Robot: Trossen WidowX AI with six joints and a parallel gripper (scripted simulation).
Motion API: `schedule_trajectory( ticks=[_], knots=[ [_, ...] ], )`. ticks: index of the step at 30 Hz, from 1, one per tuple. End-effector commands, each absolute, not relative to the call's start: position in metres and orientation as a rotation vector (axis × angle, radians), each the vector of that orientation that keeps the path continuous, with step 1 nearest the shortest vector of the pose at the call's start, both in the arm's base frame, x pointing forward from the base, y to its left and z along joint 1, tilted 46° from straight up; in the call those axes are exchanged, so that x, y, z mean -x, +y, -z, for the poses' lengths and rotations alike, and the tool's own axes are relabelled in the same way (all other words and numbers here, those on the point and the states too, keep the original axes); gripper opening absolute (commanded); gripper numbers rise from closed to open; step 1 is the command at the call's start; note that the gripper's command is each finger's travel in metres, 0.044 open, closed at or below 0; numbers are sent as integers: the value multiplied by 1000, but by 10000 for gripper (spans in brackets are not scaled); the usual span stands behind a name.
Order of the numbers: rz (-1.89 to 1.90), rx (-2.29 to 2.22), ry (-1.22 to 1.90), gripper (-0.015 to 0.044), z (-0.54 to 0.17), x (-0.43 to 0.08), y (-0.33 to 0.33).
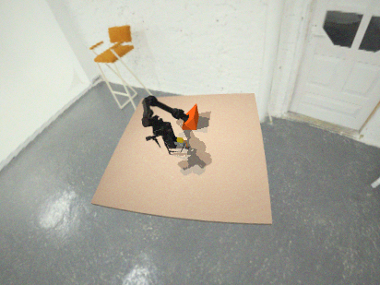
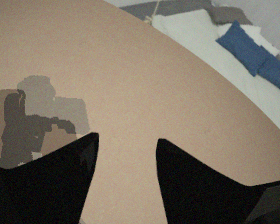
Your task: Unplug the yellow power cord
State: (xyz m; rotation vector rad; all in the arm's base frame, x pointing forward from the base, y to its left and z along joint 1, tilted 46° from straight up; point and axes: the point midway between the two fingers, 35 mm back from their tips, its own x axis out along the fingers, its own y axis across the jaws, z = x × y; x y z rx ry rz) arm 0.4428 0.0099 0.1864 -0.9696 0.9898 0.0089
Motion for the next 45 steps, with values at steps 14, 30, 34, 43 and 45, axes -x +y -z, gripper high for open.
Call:
schedule_trajectory(
  ticks=[14, 30, 34, 43, 45],
  knots=[
    [-448, 1436, 1833, 160, -29, -309, 43],
    [-473, 1471, 1885, 160, -28, -301, 39],
    [-473, 1471, 1885, 160, -33, -299, 34],
    [-473, 1471, 1886, 160, -43, -294, 25],
    [-472, 1471, 1886, 160, -45, -293, 23]
  ],
)
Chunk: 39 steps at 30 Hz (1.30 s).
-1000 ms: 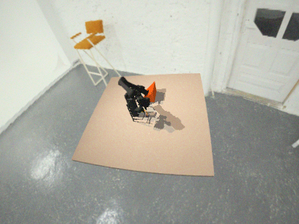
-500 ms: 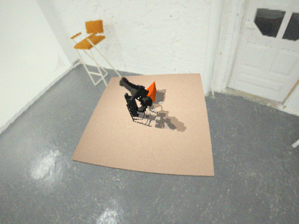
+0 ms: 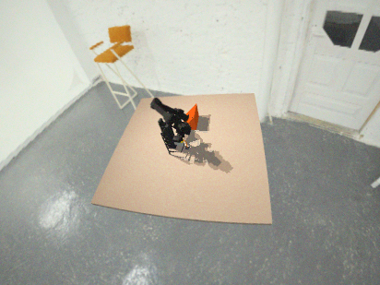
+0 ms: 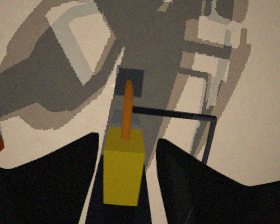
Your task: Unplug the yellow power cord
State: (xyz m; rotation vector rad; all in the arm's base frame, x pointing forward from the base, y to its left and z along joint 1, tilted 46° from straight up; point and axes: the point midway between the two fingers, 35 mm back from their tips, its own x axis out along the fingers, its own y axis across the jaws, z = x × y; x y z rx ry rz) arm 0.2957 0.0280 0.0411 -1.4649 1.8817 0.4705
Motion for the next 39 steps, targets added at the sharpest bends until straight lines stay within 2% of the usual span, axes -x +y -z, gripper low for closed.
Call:
schedule_trajectory(
  ticks=[1, 25, 29, 39],
  knots=[
    [-472, 1471, 1886, 160, -47, -293, 22],
    [-472, 1472, 1887, 160, -45, -287, 6],
    [-471, 1466, 1886, 55, -46, -287, 9],
    [-471, 1466, 1886, 0, -46, -288, 9]
  ],
)
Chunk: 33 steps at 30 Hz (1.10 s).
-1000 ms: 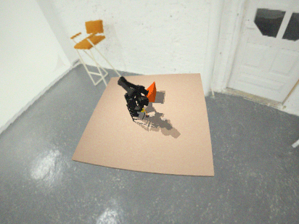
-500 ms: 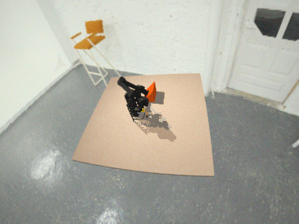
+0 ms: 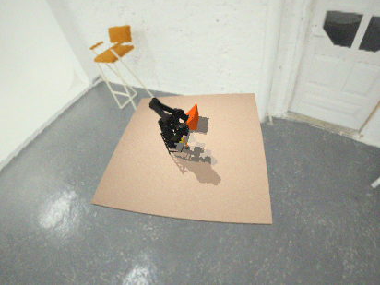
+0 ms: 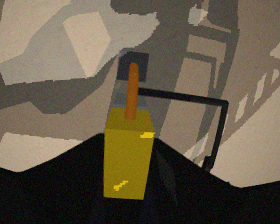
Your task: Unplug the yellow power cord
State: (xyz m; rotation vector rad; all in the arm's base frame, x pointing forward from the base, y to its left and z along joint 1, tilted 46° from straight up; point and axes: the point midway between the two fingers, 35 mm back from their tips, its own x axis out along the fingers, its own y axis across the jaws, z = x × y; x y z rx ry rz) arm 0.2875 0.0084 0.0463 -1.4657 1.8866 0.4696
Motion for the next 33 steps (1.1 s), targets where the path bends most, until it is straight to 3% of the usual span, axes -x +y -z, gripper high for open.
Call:
schedule_trajectory(
  ticks=[1, 33],
  knots=[
    [-471, 1466, 1886, 0, -45, -288, 10],
    [-474, 1468, 1883, 0, -15, -305, 46]
  ],
)
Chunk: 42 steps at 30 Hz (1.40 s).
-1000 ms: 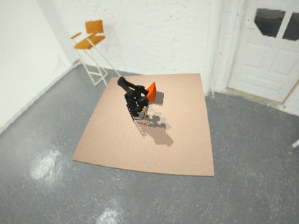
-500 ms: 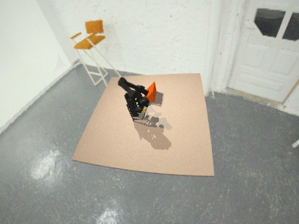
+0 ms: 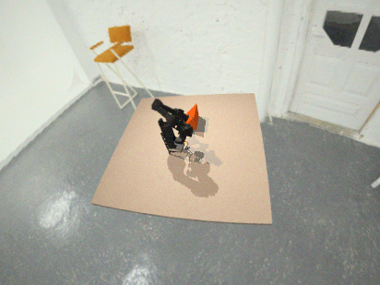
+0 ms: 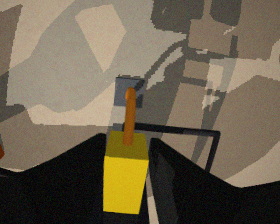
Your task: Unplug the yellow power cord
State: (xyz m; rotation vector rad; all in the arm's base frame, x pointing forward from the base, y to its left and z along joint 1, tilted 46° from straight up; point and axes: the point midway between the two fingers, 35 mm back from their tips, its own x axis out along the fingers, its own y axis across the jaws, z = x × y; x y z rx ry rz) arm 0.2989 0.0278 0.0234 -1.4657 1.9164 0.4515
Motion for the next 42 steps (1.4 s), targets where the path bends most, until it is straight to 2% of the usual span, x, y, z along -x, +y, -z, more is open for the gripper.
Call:
schedule_trajectory(
  ticks=[1, 2, 8, 42],
  knots=[
    [-474, 1468, 1883, 0, -14, -305, 47],
    [-474, 1468, 1883, 0, -13, -305, 49],
    [-467, 1464, 1903, 157, -17, -301, 36],
    [-472, 1471, 1886, 160, -38, -295, 30]
  ],
)
